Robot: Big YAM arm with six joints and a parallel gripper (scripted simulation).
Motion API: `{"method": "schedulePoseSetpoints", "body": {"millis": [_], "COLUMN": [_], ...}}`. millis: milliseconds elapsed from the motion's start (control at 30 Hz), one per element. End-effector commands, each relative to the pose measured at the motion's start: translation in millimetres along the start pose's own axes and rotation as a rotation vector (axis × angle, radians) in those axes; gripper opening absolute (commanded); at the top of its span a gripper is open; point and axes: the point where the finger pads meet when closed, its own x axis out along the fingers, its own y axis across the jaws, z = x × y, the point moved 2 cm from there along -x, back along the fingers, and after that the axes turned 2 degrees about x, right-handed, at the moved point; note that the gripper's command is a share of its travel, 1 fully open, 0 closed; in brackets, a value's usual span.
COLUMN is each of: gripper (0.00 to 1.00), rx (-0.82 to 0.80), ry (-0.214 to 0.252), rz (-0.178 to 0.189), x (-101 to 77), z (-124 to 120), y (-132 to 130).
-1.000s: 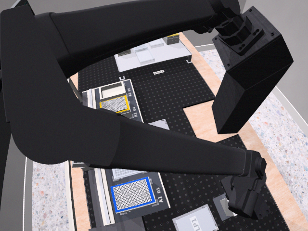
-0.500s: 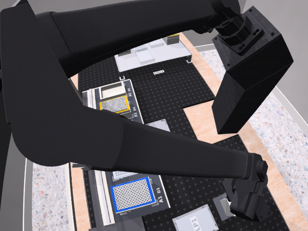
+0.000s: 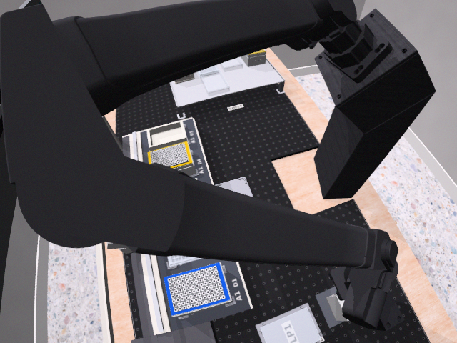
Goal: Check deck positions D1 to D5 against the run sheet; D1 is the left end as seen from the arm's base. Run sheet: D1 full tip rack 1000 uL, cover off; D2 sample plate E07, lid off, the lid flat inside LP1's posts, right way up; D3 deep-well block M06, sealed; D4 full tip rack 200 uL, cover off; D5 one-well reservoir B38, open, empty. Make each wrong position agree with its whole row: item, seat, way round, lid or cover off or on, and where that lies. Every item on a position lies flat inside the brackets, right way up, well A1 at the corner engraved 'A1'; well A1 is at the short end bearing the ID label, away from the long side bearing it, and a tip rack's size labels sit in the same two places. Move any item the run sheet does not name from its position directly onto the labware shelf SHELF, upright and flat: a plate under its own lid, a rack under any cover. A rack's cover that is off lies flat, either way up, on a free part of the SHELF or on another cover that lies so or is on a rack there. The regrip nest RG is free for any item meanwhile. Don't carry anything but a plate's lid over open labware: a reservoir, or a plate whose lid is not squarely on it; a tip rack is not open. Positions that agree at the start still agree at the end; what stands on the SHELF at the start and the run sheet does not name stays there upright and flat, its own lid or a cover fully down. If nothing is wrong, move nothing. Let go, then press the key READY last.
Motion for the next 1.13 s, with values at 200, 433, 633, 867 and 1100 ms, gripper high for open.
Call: {"method": "schedulePoseSetpoints", "body": {"millis": [200, 433, 633, 867, 1100], "gripper": [0.00, 0.00, 0.00, 0.00, 0.00], "rx": [-0.026, -0.027, -0.027, -0.027, -0.027], "ry": [-0.024, -0.024, -0.026, -0.025, -0.025], "rz": [0.007, 0.007, 0.005, 0.006, 0.006], "x": [-6.8, -6.8, -6.9, -7.0, -7.1], "z": [13, 15, 17, 19, 22], "y": [11, 11, 11, 11, 11]}}
